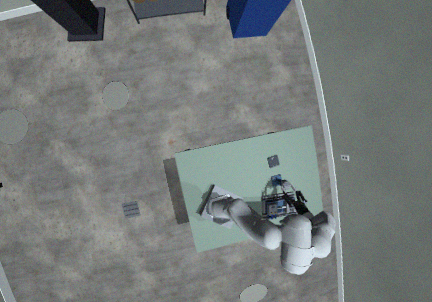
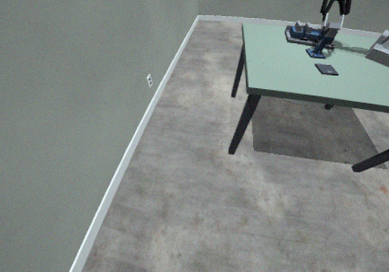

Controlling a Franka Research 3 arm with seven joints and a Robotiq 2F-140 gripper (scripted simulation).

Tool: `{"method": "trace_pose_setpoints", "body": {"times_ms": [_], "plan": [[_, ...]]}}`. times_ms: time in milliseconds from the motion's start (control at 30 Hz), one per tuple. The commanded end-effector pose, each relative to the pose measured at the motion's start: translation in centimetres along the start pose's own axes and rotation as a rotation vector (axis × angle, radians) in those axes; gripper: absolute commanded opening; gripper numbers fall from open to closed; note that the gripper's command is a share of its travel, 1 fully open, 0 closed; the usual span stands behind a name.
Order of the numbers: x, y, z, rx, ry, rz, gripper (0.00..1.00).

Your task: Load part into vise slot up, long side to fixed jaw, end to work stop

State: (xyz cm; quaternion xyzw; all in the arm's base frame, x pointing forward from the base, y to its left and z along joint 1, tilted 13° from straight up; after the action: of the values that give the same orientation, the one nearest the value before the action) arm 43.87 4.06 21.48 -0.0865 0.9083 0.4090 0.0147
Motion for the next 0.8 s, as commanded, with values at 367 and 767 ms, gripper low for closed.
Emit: {"method": "trace_pose_setpoints", "body": {"times_ms": [367,767], "plan": [[0.07,-0.34,0.13,-0.085,0.011,-0.051,0.51],[0.06,-0.62,0.15,-0.109,0.012,-0.051,0.51]]}}
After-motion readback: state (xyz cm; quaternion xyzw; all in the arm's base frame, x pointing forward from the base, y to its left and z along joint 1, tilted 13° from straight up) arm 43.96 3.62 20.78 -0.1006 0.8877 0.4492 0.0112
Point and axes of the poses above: the point where the finger pads meet when closed, its own z axis out along the fingers, its own x axis across the jaws, y = z × x, the point moved 9 cm from there along -z, back along the fingers, and after that the axes turned 1 degree about z, right-handed, at the moved point
